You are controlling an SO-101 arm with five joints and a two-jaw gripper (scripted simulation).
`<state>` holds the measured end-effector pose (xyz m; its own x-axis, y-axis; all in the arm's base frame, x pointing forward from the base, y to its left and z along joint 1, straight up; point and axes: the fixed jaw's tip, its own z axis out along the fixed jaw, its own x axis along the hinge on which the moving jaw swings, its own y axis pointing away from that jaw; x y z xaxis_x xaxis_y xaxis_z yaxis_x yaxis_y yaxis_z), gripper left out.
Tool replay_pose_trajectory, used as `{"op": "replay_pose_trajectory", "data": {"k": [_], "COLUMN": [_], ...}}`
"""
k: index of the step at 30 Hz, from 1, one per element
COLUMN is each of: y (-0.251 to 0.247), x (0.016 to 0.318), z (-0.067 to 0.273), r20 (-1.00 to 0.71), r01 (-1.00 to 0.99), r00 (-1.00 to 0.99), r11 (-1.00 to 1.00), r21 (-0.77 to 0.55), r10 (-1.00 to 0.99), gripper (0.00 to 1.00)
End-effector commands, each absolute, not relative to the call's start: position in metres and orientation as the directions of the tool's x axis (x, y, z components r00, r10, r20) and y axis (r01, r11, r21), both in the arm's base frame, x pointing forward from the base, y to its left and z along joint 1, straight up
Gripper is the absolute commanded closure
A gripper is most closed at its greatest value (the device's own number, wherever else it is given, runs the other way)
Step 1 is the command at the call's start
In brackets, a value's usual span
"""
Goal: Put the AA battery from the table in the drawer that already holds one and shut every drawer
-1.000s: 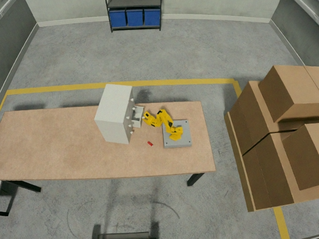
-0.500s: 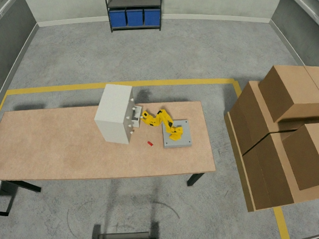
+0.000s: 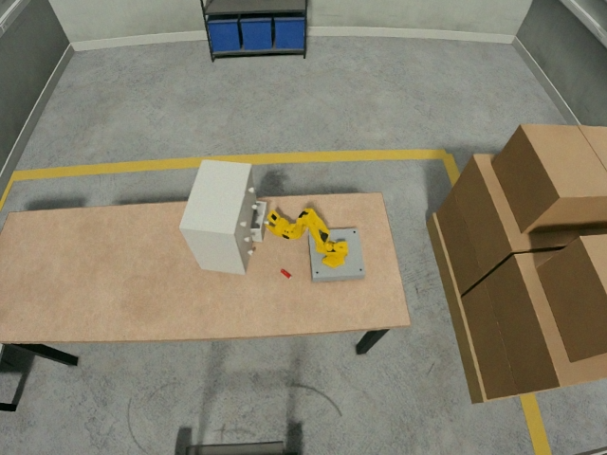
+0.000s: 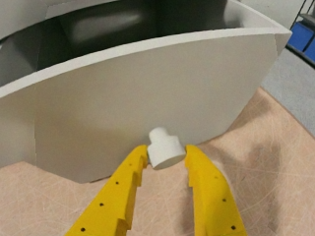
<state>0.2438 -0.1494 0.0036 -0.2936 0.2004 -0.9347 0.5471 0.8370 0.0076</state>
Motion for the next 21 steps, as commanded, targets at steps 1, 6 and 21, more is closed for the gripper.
{"op": "replay_pose_trajectory", "data": {"k": [1,6,21], "y": [-0.150,-0.151,-0.153], "x": [0.250,0.256,0.267], "z": [0.005,0.005,0.005], "r20": [-0.939,-0.939,-0.939], "r01": [0.537,0.531,0.519], "r00": [-0.289,-0.291,-0.293], "r11": [0.843,0.847,0.855], "r21": [0.003,0.003,0.003], "r10": [0.188,0.185,0.181], "gripper": [1.00,1.00,1.00]}}
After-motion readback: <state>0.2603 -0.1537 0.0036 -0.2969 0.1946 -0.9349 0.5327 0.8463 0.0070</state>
